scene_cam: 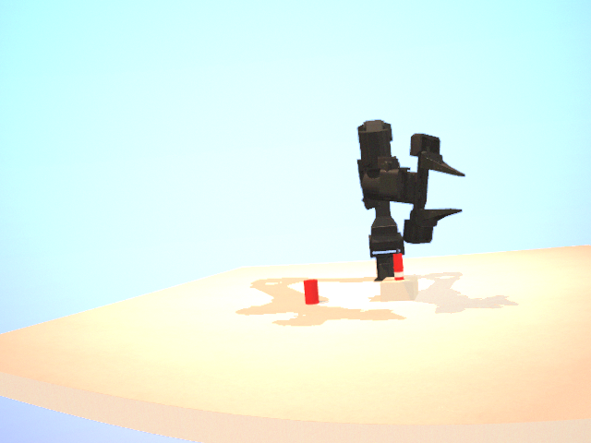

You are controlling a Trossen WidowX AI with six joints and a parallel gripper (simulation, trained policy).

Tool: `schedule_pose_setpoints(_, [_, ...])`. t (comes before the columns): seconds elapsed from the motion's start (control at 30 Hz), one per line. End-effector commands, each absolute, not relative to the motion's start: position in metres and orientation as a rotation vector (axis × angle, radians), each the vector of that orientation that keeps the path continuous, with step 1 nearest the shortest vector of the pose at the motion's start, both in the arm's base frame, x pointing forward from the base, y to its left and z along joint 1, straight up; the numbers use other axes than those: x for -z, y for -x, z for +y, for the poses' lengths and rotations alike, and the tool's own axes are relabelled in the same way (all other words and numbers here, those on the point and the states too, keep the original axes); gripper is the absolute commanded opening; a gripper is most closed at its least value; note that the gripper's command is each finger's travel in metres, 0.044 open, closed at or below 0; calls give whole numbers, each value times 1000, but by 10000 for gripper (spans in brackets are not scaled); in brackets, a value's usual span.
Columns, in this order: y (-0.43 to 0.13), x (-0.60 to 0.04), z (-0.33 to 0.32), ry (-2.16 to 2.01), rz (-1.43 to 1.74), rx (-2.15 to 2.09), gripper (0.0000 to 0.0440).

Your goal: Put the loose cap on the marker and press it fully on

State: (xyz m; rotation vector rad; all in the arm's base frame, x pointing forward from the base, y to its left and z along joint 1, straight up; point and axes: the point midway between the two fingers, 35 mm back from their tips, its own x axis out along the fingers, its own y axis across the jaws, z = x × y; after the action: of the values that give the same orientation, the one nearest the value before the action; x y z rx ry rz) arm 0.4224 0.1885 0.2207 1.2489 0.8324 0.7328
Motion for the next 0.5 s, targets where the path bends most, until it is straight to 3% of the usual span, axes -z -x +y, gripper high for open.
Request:
schedule_pose_setpoints(0.0, [-425, -227, 180, -1248, 832, -715, 273])
schedule_pose_setpoints(0.47, [-430, -243, 141, -1279, 852, -587, 300])
